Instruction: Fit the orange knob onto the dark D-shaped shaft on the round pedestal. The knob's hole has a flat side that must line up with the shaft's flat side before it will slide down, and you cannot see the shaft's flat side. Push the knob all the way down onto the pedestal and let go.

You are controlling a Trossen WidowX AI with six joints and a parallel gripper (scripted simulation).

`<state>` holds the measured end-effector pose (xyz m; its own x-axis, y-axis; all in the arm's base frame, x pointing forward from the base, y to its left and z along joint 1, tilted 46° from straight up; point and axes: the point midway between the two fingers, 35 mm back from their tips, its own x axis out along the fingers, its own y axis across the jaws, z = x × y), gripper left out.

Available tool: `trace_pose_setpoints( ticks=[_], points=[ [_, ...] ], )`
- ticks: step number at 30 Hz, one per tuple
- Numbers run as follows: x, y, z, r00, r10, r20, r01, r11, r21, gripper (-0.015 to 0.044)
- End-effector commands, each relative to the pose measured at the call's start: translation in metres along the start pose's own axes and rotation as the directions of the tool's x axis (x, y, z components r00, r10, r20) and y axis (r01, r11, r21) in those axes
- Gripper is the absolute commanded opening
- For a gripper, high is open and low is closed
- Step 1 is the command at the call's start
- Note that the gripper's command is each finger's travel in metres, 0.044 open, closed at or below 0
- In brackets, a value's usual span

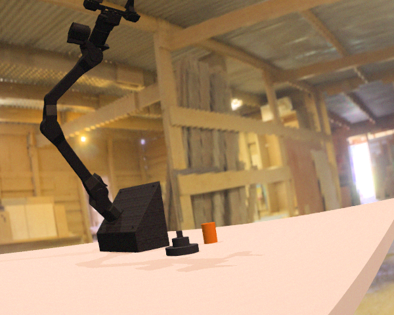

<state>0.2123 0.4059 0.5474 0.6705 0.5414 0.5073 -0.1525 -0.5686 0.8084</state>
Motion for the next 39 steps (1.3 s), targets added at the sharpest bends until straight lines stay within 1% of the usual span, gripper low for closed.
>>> trace_pose_setpoints(
  ticks=[1, 2, 5, 10, 14, 19, 25, 30, 34, 39],
  points=[
    [0.000, 0.000, 0.000, 1.000, 0.000, 0.000, 0.000, 1.000, 0.000, 0.0426],
    [0.000, -0.002, 0.000, 1.000, -0.004, 0.001, 0.004, 1.000, -0.005, 0.0440],
    [0.003, -0.025, 0.007, 0.998, -0.064, 0.017, 0.065, 0.995, -0.074, 0.0440],
    [0.004, -0.100, 0.035, 0.962, -0.257, 0.088, 0.272, 0.919, -0.286, 0.0440],
    [-0.003, -0.157, 0.064, 0.902, -0.398, 0.170, 0.432, 0.801, -0.414, 0.0440],
    [-0.025, -0.226, 0.111, 0.774, -0.558, 0.301, 0.621, 0.573, -0.535, 0.0440],
    [-0.071, -0.297, 0.173, 0.553, -0.691, 0.465, 0.772, 0.216, -0.597, 0.0440],
    [-0.122, -0.340, 0.225, 0.329, -0.736, 0.591, 0.805, -0.108, -0.584, 0.0440],
    [-0.171, -0.364, 0.267, 0.124, -0.724, 0.679, 0.756, -0.374, -0.537, 0.0440],
    [-0.239, -0.377, 0.313, -0.142, -0.642, 0.754, 0.595, -0.664, -0.453, 0.0440]
  ],
)
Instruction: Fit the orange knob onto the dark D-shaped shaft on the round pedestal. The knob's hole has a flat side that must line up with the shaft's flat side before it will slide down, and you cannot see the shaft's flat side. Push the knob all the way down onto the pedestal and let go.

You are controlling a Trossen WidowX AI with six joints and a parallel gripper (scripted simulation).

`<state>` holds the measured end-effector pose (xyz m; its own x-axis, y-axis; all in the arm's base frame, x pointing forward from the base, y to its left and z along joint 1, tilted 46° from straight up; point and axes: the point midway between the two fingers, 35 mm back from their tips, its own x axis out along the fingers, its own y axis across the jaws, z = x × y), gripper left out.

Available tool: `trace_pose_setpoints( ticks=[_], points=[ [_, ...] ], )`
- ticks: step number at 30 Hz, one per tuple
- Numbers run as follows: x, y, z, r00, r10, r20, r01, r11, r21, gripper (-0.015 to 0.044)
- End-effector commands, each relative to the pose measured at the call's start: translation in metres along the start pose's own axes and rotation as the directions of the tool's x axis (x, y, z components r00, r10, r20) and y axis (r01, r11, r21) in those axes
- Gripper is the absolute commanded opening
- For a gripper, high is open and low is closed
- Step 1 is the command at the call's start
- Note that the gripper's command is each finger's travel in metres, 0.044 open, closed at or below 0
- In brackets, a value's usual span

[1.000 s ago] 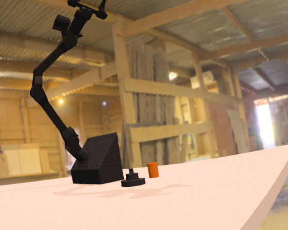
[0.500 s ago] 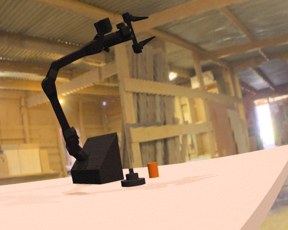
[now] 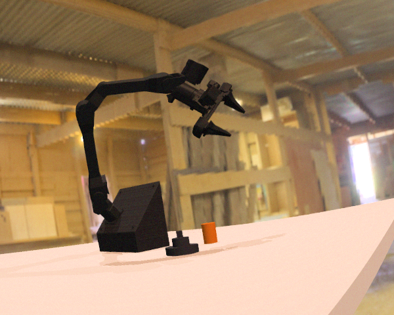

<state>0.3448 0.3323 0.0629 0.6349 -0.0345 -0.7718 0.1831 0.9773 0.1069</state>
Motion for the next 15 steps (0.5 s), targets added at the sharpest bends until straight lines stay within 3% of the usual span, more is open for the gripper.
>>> trace_pose_setpoints(
  ticks=[1, 5, 10, 12, 15],
  points=[
    [0.029, -0.053, -0.027, 0.973, -0.214, -0.080, 0.197, 0.963, -0.185, 0.0440],
    [0.044, -0.112, -0.051, 0.888, -0.435, -0.150, 0.351, 0.851, -0.391, 0.0440],
    [0.044, -0.186, -0.074, 0.702, -0.683, -0.202, 0.430, 0.632, -0.645, 0.0440],
    [0.041, -0.203, -0.079, 0.643, -0.737, -0.207, 0.425, 0.569, -0.704, 0.0440],
    [0.042, -0.203, -0.081, 0.636, -0.744, -0.208, 0.424, 0.561, -0.711, 0.0440]
  ],
)
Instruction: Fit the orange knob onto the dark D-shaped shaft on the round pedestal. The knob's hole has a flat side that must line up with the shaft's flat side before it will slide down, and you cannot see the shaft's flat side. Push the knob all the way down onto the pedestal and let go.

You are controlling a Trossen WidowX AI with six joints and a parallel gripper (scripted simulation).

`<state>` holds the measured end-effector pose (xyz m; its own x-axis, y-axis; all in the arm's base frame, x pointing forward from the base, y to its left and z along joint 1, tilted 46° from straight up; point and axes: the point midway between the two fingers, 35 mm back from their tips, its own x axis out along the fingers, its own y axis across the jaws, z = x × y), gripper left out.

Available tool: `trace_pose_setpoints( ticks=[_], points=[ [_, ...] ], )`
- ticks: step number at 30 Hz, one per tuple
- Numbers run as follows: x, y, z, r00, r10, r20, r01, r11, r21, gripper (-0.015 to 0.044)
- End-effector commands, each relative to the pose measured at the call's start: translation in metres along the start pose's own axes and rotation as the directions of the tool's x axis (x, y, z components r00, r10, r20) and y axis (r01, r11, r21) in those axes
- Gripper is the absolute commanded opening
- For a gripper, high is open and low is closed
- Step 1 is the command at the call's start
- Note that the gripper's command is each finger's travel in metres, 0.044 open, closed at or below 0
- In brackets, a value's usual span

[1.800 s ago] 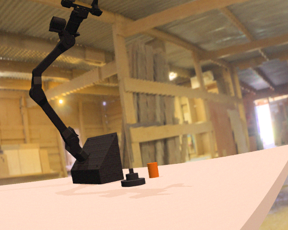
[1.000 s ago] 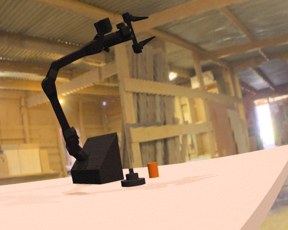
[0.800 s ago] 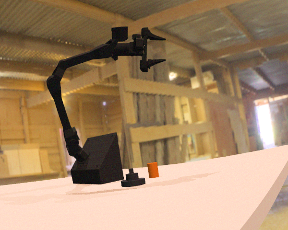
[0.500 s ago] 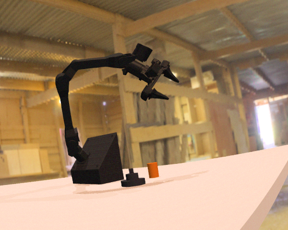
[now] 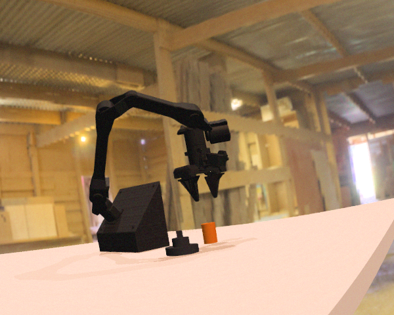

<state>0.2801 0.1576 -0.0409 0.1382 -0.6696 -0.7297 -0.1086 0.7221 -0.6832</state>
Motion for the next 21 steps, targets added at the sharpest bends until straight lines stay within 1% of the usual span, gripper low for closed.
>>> trace_pose_setpoints(
  ticks=[1, 6, 7, 10, 15, 18, 21],
  points=[
    [0.005, -0.005, -0.008, 0.999, -0.043, -0.032, 0.041, 0.997, -0.060, 0.0440],
    [0.005, -0.005, -0.008, 0.999, -0.043, -0.032, 0.041, 0.997, -0.060, 0.0440],
    [0.008, -0.005, -0.008, 0.999, -0.043, -0.032, 0.041, 0.997, -0.060, 0.0440],
    [0.037, -0.006, -0.008, 0.999, -0.044, -0.031, 0.042, 0.997, -0.060, 0.0440],
    [0.042, -0.006, -0.009, 0.999, -0.044, -0.031, 0.042, 0.997, -0.060, 0.0440],
    [0.055, -0.006, -0.008, 0.999, -0.045, -0.031, 0.043, 0.997, -0.059, 0.0440],
    [0.056, -0.006, -0.008, 0.999, -0.045, -0.031, 0.043, 0.997, -0.060, 0.0440]
  ],
)
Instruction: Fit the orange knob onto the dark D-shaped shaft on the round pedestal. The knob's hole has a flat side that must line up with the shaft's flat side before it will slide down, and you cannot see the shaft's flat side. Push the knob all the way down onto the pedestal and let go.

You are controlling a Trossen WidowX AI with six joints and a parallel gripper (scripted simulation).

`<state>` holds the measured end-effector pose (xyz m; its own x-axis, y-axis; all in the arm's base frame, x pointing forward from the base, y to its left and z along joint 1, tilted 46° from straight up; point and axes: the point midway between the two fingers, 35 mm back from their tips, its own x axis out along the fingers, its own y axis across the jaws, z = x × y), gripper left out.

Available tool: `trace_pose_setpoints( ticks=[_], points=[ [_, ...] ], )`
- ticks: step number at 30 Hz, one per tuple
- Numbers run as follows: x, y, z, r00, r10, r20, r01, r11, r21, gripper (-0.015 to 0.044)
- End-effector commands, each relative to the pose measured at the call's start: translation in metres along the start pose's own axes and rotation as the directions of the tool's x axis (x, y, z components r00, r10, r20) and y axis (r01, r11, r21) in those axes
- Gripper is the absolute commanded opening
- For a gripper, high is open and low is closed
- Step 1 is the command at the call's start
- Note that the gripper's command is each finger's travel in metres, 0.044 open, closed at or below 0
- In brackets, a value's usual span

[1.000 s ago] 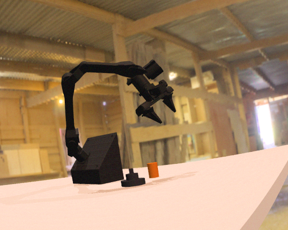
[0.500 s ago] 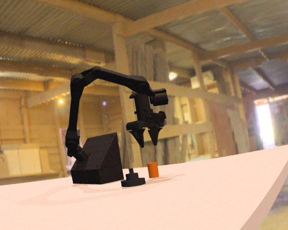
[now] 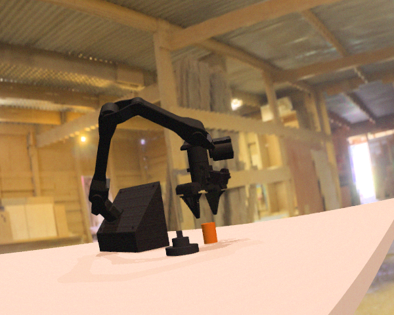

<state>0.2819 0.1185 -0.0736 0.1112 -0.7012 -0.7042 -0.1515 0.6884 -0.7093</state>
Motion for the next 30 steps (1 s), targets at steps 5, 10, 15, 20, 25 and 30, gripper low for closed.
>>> trace_pose_setpoints(
  ticks=[5, 10, 15, 20, 25, 30],
  points=[
    [0.013, 0.001, -0.001, 1.000, -0.007, 0.000, 0.007, 1.000, -0.011, 0.0440],
    [0.021, 0.001, -0.001, 1.000, -0.007, 0.000, 0.007, 1.000, -0.010, 0.0440],
    [0.029, 0.001, 0.000, 1.000, -0.006, 0.000, 0.006, 1.000, -0.009, 0.0440],
    [0.037, 0.001, 0.000, 1.000, -0.007, 0.001, 0.007, 1.000, -0.008, 0.0440],
    [0.045, 0.001, 0.000, 1.000, -0.007, 0.001, 0.007, 1.000, -0.009, 0.0440],
    [0.053, 0.001, 0.000, 1.000, -0.008, 0.000, 0.008, 1.000, -0.009, 0.0440]
  ],
)
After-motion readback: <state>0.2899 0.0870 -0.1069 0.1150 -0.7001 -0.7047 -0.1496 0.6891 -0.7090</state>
